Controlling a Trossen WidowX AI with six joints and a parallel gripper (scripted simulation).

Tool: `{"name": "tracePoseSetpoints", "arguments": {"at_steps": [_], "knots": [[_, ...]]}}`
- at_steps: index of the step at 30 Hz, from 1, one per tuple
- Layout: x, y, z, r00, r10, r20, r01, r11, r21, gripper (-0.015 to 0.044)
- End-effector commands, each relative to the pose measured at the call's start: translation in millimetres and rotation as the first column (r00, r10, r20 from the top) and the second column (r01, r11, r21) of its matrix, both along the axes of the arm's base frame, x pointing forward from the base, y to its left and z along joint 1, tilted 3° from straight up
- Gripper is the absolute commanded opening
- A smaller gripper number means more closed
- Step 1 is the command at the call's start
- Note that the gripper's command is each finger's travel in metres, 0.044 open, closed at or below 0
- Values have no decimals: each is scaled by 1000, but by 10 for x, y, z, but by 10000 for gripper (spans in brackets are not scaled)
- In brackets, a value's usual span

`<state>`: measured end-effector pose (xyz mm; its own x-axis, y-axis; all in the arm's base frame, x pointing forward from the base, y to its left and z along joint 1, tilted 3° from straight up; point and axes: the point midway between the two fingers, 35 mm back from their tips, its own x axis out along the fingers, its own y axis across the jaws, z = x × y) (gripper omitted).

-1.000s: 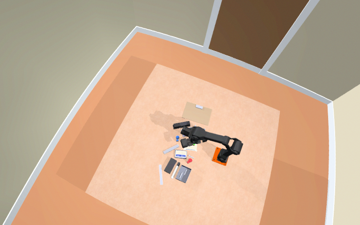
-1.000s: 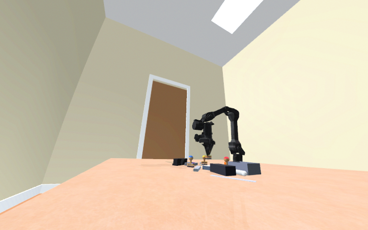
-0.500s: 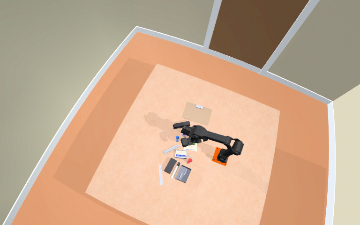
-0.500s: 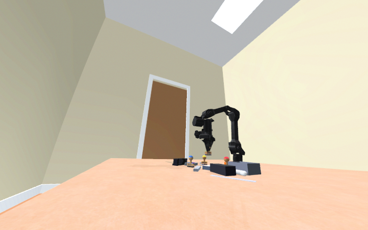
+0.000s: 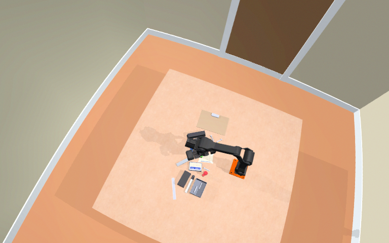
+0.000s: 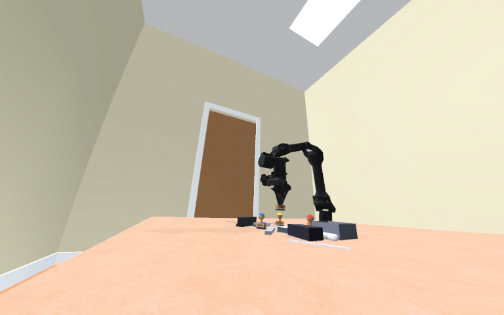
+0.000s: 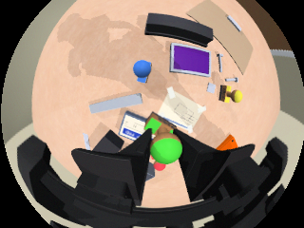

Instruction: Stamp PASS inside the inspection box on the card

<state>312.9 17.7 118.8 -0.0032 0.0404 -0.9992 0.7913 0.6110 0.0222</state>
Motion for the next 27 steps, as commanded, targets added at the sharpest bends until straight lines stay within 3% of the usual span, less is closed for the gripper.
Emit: {"name": "tracePoseSetpoints", "arguments": {"at_steps": [1, 27], "knots": [[128, 125, 27, 1000, -1, 4, 1, 1000, 6, 0], [733, 944, -22, 1000, 1, 8, -2, 1000, 13, 0]]}}
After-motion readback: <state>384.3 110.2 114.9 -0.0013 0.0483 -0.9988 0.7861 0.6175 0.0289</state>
